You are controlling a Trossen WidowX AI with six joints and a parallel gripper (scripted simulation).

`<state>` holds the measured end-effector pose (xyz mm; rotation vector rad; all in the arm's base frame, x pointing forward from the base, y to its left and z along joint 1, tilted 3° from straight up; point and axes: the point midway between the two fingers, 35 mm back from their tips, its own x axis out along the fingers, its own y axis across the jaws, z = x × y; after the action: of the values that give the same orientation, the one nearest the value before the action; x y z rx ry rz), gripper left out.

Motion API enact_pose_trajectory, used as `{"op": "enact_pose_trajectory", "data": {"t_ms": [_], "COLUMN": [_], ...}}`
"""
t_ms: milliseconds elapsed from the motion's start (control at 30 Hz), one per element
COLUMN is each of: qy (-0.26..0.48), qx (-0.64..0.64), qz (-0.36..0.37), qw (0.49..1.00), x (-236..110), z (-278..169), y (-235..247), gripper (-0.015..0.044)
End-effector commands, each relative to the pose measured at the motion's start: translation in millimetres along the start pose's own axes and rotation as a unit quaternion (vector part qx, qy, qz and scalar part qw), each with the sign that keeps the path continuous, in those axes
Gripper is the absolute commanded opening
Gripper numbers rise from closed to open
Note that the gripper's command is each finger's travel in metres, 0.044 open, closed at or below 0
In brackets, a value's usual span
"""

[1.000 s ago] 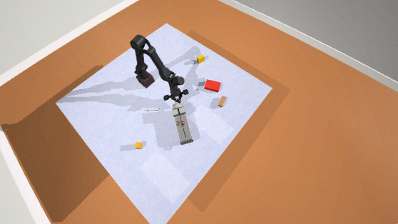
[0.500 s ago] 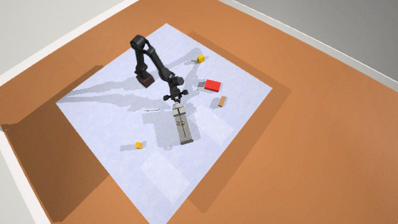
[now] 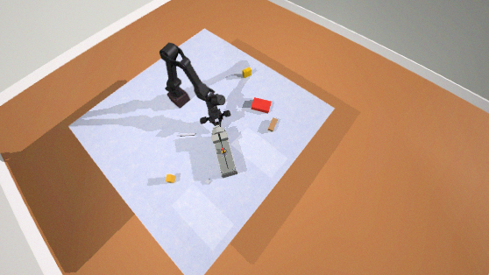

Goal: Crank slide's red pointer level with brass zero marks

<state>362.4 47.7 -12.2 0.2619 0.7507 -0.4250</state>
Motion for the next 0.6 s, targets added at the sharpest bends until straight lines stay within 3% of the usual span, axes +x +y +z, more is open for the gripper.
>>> {"op": "enact_pose_trajectory", "data": {"t_ms": [0, 567], "qy": [0.002, 0.002], "qx": [-0.002, -0.002], "qz": [-0.012, -0.012], "qw": [1.000, 1.000], "x": [1.3, -1.0], "z": [-1.3, 1.0], "y": [-9.1, -17.5], "gripper": [0.0000, 0.0000]}}
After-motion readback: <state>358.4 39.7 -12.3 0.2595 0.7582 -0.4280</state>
